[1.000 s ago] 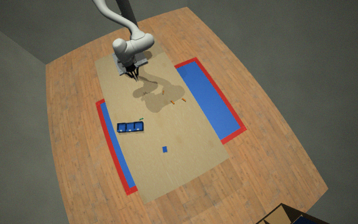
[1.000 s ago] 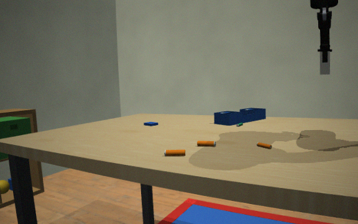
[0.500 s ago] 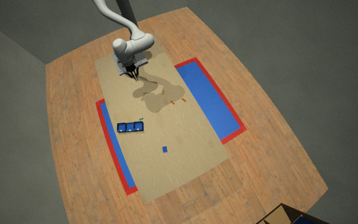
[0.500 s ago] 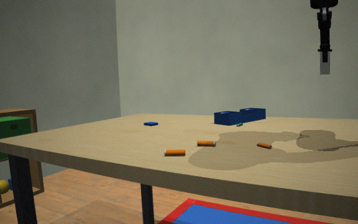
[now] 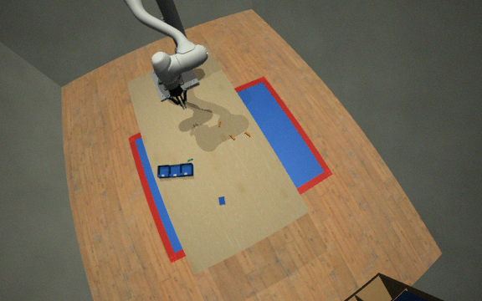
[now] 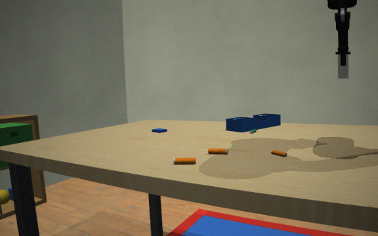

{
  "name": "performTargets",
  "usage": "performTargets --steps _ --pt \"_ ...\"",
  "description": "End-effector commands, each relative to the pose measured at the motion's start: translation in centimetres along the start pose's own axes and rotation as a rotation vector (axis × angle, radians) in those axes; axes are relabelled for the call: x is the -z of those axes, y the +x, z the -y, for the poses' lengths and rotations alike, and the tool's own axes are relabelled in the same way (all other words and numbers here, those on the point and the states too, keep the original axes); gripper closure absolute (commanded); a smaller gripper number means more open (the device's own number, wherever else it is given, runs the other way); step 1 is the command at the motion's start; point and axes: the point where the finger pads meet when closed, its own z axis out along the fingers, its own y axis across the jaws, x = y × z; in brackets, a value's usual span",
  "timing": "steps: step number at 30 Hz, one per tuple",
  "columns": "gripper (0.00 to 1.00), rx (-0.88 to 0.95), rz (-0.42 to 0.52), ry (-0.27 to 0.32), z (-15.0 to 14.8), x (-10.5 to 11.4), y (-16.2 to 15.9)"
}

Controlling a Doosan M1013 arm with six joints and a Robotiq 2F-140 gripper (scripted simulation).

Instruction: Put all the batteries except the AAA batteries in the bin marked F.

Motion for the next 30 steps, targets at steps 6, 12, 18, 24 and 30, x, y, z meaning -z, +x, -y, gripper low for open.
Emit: performTargets --steps 6,12,18,24,30 --pt "0.85 -0.199 0.002 0.003 -2.5 -0.6 2.3" --pt "0.85 -0.227 0.002 0.003 -6.2 -1.8 5.5" --pt "0.85 -0.227 0.002 0.003 -9.8 -3.1 8.6" --pt "0.85 -0.227 0.002 0.003 -12.3 -3.9 10.8" --pt "0.85 -0.227 0.002 0.003 -15.9 -5.1 13.9"
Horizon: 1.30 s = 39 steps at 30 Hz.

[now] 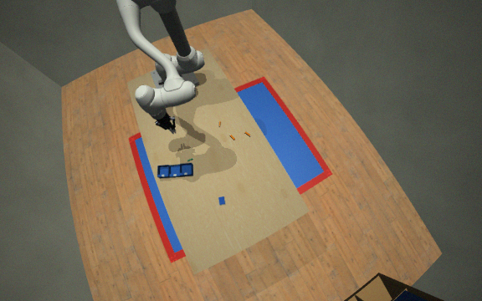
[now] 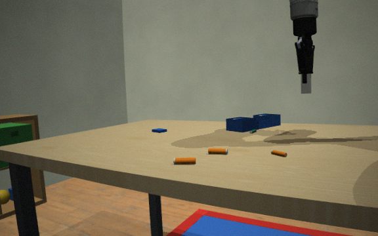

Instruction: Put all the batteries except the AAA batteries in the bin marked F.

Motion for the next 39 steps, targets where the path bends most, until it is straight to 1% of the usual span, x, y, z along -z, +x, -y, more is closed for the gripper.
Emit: performTargets --steps 1,7,9,24,26,33,39 --pt "0.85 0.001 -0.007 0.004 -2.2 -0.8 3.5" --pt "0.85 0.001 -0.007 0.004 -5.0 -2.0 7.5" --pt "0.85 0.001 -0.007 0.004 -5.0 -2.0 7.5" --pt "0.85 0.001 -0.007 0.004 -12.2 -4.9 17.3" --pt "0.85 0.001 -0.007 0.004 -12.2 -4.9 17.3" --pt "0.85 0.001 -0.007 0.004 -15.5 -6.3 21.9" --pt "0.85 0.001 -0.007 0.004 -15.6 -6.4 22.1"
